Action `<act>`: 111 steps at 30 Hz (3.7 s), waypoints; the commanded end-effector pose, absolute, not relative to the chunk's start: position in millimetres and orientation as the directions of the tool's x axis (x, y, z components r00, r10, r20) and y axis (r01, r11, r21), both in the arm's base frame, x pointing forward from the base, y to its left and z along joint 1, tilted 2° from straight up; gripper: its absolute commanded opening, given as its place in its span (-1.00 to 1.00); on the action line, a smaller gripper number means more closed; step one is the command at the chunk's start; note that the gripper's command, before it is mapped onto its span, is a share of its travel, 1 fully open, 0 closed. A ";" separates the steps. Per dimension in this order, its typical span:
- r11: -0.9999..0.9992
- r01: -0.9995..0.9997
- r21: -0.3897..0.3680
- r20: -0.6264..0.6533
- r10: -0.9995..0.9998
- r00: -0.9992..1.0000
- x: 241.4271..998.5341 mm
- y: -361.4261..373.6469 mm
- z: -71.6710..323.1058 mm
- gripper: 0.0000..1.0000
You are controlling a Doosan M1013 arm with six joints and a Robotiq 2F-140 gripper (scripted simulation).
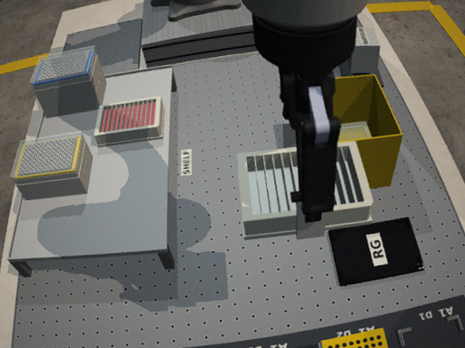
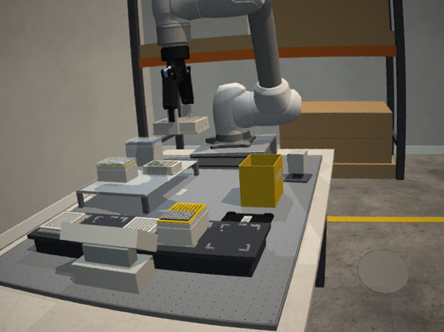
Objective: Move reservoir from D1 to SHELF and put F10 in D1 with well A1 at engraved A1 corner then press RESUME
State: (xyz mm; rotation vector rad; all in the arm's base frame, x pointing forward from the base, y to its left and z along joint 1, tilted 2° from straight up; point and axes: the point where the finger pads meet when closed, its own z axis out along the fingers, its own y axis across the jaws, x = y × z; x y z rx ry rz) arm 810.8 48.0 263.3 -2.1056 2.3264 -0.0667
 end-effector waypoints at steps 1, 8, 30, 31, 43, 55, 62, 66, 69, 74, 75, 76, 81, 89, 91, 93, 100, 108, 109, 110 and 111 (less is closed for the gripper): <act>0.099 -0.995 -0.034 0.026 -0.995 -0.100 810.4 40.0 263.7 -1.00; 0.099 -0.995 -0.034 0.026 -0.995 -0.100 809.5 23.7 264.1 -1.00; 0.099 -0.995 -0.034 0.026 -0.995 -0.100 807.4 -18.3 265.3 -1.00; 0.099 -0.995 -0.034 0.026 -0.995 -0.100 807.3 -20.6 265.3 -1.00; 0.099 -0.995 -0.034 0.026 -0.995 -0.100 805.8 -48.5 266.1 -1.00; 0.099 -0.995 -0.034 0.026 -0.995 -0.100 789.4 -50.2 265.7 -1.00; 0.099 -0.995 -0.034 0.026 -0.995 -0.100 775.4 -49.5 265.2 -1.00; 0.099 -0.995 -0.034 0.026 -0.995 -0.100 768.4 -49.1 265.0 -1.00; 0.099 -0.995 -0.034 0.026 -0.995 -0.100 761.5 -48.8 264.8 -1.00; 0.099 -0.995 -0.034 0.026 -0.995 -0.100 749.8 -48.2 264.4 -1.00; 0.099 -0.995 -0.034 0.026 -0.995 -0.100 747.5 -48.1 264.3 -1.00; 0.099 -0.995 -0.034 0.026 -0.995 -0.100 745.1 -47.9 264.2 -1.00; 0.099 -0.995 -0.034 0.026 -0.995 -0.100 738.2 -47.6 264.0 -1.00; 0.099 -0.995 -0.034 0.026 -0.995 -0.100 719.5 -46.6 263.4 -1.00; 0.099 -0.995 -0.034 0.026 -0.995 -0.100 714.9 -46.4 263.2 -1.00; 0.099 -0.995 -0.034 0.026 -0.995 -0.100 710.2 -46.2 263.1 -1.00; 0.099 -0.995 -0.034 0.026 -0.995 -0.100 698.6 -45.6 262.7 -1.00; 0.099 -0.995 -0.034 0.026 -0.995 -0.100 679.9 -44.6 262.1 -1.00; 0.099 -0.995 -0.034 0.026 -0.995 -0.100 677.6 -44.5 262.0 -1.00; 0.099 -0.995 -0.034 0.026 -0.995 -0.100 675.3 -44.4 262.0 -1.00; 0.099 -0.995 -0.034 0.026 -0.995 -0.100 672.9 -44.3 261.9 -1.00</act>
